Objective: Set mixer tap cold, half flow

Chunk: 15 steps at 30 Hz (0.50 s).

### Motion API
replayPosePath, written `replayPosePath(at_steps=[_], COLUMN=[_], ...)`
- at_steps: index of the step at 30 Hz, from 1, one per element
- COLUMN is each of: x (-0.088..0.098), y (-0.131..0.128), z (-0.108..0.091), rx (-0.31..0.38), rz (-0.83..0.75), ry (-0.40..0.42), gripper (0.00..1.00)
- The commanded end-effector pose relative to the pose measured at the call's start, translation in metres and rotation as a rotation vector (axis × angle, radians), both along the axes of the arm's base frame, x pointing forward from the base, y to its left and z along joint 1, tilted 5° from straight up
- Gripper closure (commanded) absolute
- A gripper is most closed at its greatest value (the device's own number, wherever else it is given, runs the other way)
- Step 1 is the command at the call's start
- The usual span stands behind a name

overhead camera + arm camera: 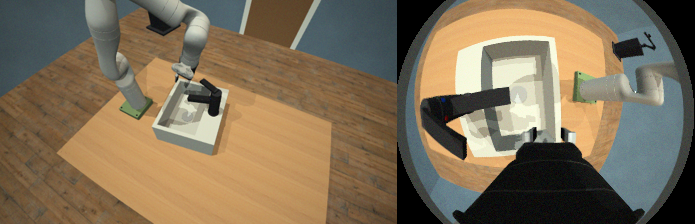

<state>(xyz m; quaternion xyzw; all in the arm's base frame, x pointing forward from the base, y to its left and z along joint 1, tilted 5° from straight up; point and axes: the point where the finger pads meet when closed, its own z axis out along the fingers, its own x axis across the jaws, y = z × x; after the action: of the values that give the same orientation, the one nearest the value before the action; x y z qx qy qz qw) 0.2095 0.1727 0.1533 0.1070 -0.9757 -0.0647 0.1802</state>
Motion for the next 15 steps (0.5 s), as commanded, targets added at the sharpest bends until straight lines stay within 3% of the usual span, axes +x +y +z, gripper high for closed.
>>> replayPosePath(at_steps=[1, 10, 15], x=[0.004, 0.028, 0.055], y=[0.001, 0.005, 0.008], z=[0.003, 0.022, 0.046], rx=[0.009, 0.048, 0.079], rz=[0.025, 0.22, 0.439], ry=[-0.012, -0.071, -0.137], gripper=[0.0, 0.0, 0.0])
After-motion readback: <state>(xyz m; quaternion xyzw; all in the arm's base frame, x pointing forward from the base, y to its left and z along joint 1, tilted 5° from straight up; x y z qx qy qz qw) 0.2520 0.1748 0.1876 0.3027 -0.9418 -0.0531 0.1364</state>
